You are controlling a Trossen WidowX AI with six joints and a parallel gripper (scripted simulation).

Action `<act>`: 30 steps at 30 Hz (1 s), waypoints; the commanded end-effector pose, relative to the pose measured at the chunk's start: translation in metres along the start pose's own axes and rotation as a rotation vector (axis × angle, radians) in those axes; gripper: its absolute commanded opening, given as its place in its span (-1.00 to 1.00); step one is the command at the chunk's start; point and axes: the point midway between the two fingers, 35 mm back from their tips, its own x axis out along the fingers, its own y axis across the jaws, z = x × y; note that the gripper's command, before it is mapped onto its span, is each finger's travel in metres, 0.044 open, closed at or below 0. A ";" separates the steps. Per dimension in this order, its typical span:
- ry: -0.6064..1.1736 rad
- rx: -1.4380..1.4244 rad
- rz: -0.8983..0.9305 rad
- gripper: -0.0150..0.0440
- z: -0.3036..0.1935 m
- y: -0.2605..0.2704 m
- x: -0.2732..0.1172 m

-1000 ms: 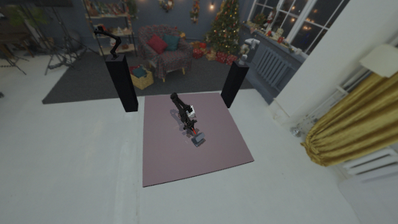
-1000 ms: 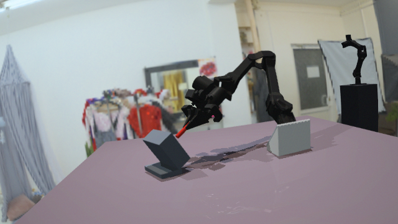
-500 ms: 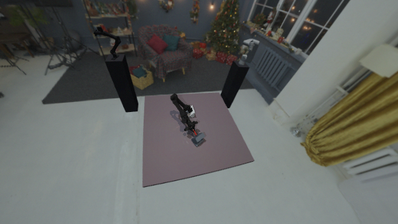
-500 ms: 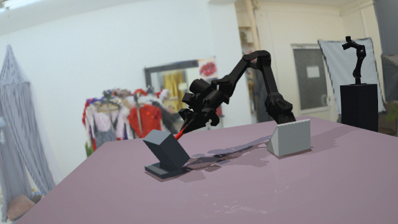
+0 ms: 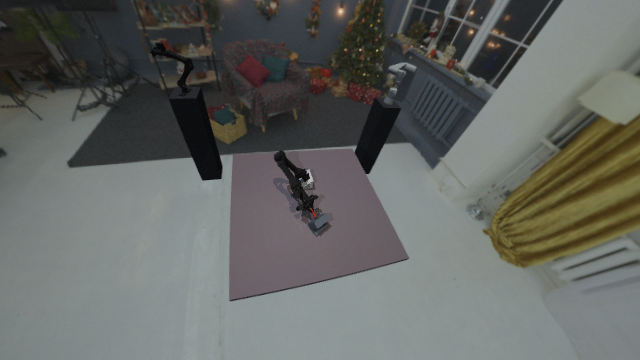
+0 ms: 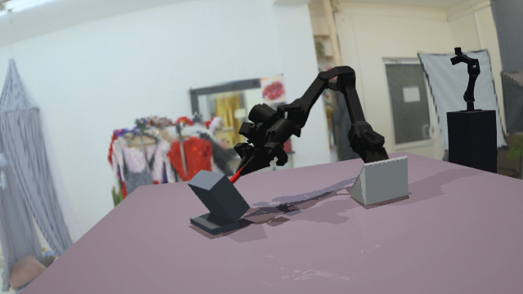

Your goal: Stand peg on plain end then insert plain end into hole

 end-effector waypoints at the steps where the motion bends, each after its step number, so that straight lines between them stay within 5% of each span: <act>1: 0.001 0.000 0.001 -0.49 0.000 0.000 0.000; 30: 0.001 0.000 0.001 -0.49 0.002 -0.001 0.010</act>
